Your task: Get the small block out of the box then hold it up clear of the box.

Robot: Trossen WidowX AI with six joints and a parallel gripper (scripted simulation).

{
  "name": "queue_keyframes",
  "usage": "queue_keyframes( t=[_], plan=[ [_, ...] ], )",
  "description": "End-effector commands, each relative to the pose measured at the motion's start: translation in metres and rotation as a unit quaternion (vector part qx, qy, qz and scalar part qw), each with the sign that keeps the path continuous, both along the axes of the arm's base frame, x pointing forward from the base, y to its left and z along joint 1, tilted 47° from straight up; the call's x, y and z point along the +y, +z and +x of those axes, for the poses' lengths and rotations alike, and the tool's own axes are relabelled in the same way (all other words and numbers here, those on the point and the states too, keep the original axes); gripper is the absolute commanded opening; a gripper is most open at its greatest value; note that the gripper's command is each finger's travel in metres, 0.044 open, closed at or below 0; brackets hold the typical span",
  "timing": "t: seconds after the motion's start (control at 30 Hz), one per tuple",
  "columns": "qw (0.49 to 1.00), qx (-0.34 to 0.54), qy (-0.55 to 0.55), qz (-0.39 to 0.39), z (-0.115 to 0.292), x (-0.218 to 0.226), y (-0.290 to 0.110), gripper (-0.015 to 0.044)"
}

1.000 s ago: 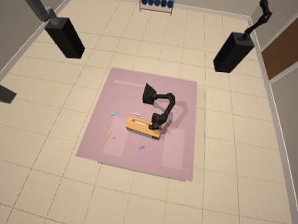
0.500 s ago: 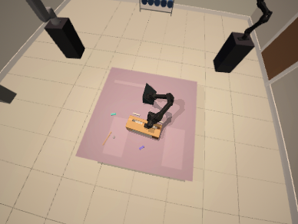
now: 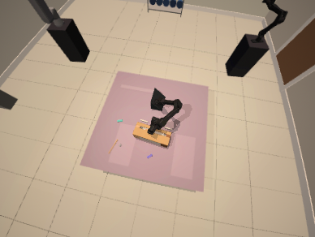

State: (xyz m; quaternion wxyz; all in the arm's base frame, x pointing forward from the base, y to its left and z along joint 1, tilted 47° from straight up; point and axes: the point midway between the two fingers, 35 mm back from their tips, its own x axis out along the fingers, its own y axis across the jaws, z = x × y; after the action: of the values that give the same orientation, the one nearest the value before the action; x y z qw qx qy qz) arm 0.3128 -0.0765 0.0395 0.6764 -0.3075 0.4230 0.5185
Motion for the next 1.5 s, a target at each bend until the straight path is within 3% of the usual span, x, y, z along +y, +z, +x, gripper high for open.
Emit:
queue_keyframes(
  t=[0.0,0.63,0.8,1.0,1.13,1.17,1.3,1.47],
  plan=[
    [1.000,0.006,0.003,0.001,-0.005,-0.007,-0.013,0.0400],
    [1.000,0.006,0.003,-0.001,-0.020,-0.051,-0.061,0.0400],
    [1.000,0.006,0.002,-0.001,-0.020,-0.057,-0.056,0.0400],
    [1.000,0.008,-0.002,-0.001,-0.030,-0.092,-0.019,0.0400],
    [1.000,0.006,-0.010,-0.001,-0.030,-0.093,-0.022,0.0400],
    [1.000,0.010,-0.018,0.000,-0.030,-0.093,-0.022,0.0374],
    [0.981,0.075,-0.178,0.032,-0.034,-0.096,-0.025,0.0285],
    [0.894,0.175,-0.403,0.085,-0.041,-0.101,-0.029,0.0285]
  ],
)
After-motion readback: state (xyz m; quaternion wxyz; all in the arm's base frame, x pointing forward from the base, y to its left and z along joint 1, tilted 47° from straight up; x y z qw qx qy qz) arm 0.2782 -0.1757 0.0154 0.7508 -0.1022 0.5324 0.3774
